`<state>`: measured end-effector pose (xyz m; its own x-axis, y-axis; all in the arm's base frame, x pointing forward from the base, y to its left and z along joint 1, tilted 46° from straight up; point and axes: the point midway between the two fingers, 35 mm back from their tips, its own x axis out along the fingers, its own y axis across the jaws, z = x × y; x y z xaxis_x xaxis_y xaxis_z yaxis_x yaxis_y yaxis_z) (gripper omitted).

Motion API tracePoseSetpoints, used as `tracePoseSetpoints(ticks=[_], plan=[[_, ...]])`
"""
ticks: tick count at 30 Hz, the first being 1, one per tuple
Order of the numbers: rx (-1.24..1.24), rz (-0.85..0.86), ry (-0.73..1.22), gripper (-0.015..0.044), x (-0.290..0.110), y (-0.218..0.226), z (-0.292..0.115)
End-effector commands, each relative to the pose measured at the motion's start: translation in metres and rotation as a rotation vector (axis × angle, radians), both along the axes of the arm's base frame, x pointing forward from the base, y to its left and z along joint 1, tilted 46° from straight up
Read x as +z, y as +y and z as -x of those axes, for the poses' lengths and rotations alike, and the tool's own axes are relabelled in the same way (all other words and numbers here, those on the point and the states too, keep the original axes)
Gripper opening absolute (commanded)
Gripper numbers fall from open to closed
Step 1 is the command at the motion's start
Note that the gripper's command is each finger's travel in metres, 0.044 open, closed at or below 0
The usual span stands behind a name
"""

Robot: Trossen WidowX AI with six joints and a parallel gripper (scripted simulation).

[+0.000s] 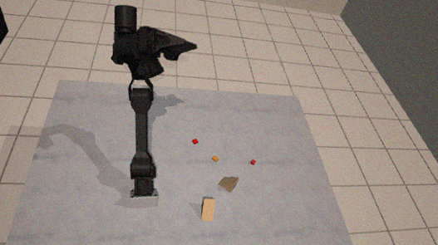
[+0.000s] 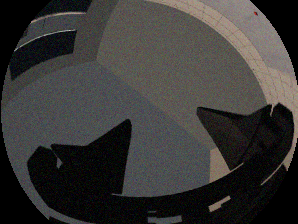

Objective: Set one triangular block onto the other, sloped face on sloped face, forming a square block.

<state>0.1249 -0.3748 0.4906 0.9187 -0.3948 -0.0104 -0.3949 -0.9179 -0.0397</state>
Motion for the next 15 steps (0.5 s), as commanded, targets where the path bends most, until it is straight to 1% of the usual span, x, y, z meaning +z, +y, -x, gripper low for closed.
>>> tracePoseSetpoints(ticks=[1,2,4,8,11,15], plan=[[0.000,-0.009,-0.003,0.0426,-0.001,-0.001,-0.001],[0.001,-0.035,-0.010,0.0440,-0.005,-0.003,-0.004],[0.013,-0.130,-0.029,0.0440,-0.020,-0.010,-0.018],[0.099,-0.330,0.000,0.0440,-0.065,-0.016,-0.068],[0.166,-0.478,0.040,0.0440,-0.101,-0.010,-0.106],[0.257,-0.671,0.110,0.0440,-0.148,0.010,-0.154]])
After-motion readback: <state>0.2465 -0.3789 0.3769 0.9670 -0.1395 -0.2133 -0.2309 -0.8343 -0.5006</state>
